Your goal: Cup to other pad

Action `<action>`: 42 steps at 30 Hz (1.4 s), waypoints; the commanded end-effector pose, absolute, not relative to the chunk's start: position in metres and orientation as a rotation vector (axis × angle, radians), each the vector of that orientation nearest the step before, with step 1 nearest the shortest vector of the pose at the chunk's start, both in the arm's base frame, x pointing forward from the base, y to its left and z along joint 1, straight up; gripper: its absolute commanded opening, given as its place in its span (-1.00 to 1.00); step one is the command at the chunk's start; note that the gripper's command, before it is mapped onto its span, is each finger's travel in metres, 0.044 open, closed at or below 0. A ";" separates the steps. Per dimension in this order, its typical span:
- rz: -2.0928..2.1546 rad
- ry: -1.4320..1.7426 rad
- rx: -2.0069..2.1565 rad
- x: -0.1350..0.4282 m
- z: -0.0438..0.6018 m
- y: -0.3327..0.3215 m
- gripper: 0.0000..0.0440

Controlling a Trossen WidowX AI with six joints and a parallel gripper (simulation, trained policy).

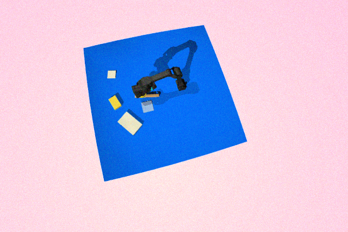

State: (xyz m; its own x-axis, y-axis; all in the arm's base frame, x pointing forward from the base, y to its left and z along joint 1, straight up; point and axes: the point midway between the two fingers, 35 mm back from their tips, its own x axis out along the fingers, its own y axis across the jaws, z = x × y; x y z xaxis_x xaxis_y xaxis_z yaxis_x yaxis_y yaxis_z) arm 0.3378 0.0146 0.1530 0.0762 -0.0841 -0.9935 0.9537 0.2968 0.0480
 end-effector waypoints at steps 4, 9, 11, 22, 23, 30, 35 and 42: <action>-1.008 1.173 0.988 0.341 0.155 -0.005 -1.00; -1.027 1.141 1.019 0.342 0.154 -0.022 -1.00; -1.035 1.129 1.030 0.341 0.153 -0.028 -1.00; -1.080 1.080 1.082 0.336 0.141 -0.055 -1.00; -1.084 1.076 1.086 0.335 0.140 -0.057 -1.00; -1.109 1.059 1.110 0.329 0.127 -0.067 -1.00; -1.124 1.051 1.124 0.323 0.116 -0.071 -1.00; -1.144 1.046 1.140 0.314 0.100 -0.073 -0.98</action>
State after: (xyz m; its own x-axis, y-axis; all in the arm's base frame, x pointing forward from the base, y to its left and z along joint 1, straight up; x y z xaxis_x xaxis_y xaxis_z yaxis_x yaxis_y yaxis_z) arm 0.3167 -0.0723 0.1038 0.1272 -0.1214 -0.9844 0.9908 0.0619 0.1204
